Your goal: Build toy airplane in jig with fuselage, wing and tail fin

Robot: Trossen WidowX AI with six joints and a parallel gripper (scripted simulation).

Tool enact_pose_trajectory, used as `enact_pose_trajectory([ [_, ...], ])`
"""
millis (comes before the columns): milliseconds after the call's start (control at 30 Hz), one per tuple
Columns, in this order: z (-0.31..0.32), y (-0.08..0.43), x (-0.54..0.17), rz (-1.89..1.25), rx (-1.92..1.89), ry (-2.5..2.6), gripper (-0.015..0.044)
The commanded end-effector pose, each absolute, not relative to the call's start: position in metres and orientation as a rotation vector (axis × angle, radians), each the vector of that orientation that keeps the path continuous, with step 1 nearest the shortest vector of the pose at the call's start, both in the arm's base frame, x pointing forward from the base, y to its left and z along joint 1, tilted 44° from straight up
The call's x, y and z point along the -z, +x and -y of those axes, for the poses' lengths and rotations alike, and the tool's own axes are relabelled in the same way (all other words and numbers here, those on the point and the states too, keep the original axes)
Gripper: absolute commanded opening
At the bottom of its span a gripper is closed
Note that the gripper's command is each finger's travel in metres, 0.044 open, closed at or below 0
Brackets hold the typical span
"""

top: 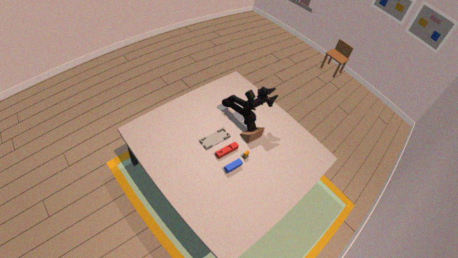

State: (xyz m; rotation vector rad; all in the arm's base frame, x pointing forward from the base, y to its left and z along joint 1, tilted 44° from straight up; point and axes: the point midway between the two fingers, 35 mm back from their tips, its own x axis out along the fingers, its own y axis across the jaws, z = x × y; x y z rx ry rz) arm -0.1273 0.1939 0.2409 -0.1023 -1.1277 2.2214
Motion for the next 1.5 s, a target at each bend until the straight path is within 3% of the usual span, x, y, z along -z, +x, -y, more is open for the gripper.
enact_pose_trajectory([
  [0, -0.194, -0.127, -0.241, 1.128, -2.221, -0.102, 0.0426],
  [67, -0.204, -0.122, -0.240, 1.046, -2.220, -0.124, 0.0440],
  [367, -0.305, -0.023, -0.197, 0.032, -1.934, -0.318, 0.0440],
  [633, -0.323, 0.081, -0.136, -0.631, -1.419, -0.368, 0.0440],
  [1067, -0.228, 0.212, -0.057, -1.261, -0.424, -0.405, 0.0440],
  [1467, -0.104, 0.273, -0.051, -1.501, 0.519, -0.529, 0.0440],
])
